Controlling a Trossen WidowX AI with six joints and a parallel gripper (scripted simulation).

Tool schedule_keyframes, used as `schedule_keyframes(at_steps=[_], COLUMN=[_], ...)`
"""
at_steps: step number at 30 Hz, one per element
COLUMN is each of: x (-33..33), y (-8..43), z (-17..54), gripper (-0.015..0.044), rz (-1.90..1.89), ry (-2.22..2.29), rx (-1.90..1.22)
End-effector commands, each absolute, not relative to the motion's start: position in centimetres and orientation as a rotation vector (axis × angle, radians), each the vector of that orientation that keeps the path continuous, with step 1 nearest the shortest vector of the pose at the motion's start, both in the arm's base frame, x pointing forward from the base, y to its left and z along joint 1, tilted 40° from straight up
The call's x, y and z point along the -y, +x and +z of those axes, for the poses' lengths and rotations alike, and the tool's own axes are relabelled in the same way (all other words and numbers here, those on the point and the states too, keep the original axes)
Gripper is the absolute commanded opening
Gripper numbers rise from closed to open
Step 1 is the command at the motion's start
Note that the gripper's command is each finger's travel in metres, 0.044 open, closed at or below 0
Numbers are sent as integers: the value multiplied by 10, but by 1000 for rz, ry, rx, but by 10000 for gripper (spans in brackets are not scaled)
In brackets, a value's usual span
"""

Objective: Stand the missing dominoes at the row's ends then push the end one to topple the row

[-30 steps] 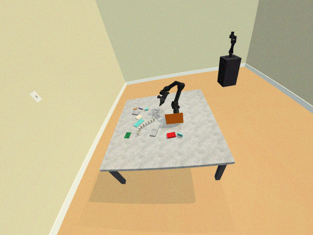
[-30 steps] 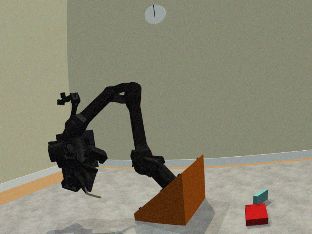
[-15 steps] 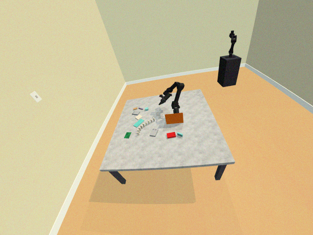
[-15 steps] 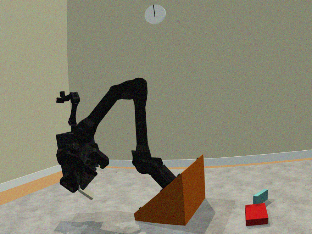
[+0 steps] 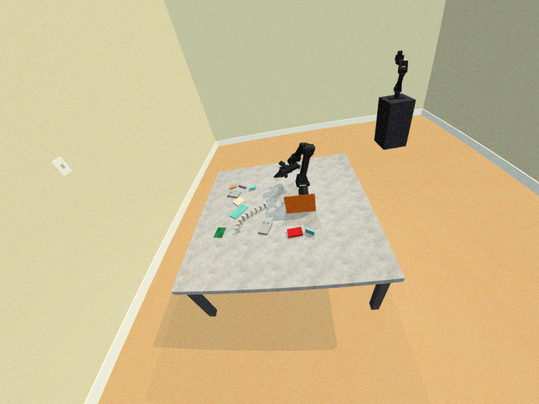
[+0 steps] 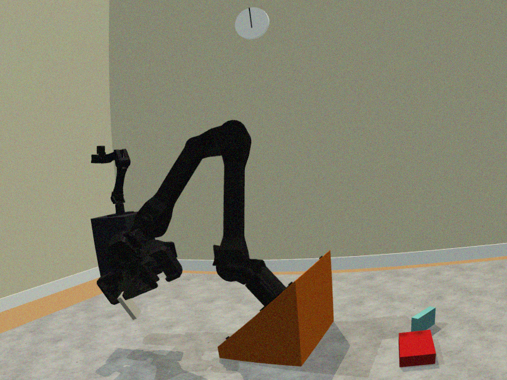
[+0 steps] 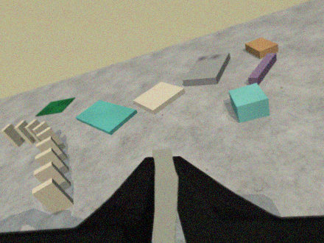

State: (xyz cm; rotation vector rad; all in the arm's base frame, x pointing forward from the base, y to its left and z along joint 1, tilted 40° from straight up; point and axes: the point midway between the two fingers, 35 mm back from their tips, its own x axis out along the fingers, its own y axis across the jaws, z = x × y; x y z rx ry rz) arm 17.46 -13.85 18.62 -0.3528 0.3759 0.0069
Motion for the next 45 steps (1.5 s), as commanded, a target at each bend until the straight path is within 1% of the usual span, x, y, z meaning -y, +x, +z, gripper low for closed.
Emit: schedule_keyframes(at_steps=[1, 16, 36, 45], x=[138, 132, 132, 150], y=[170, 149, 148, 148], z=[189, 204, 204, 193], gripper=[28, 28, 28, 28], rz=[1, -49, -49, -50], ry=[-419, -715, -718, -718], rx=[-305, -79, -76, -77])
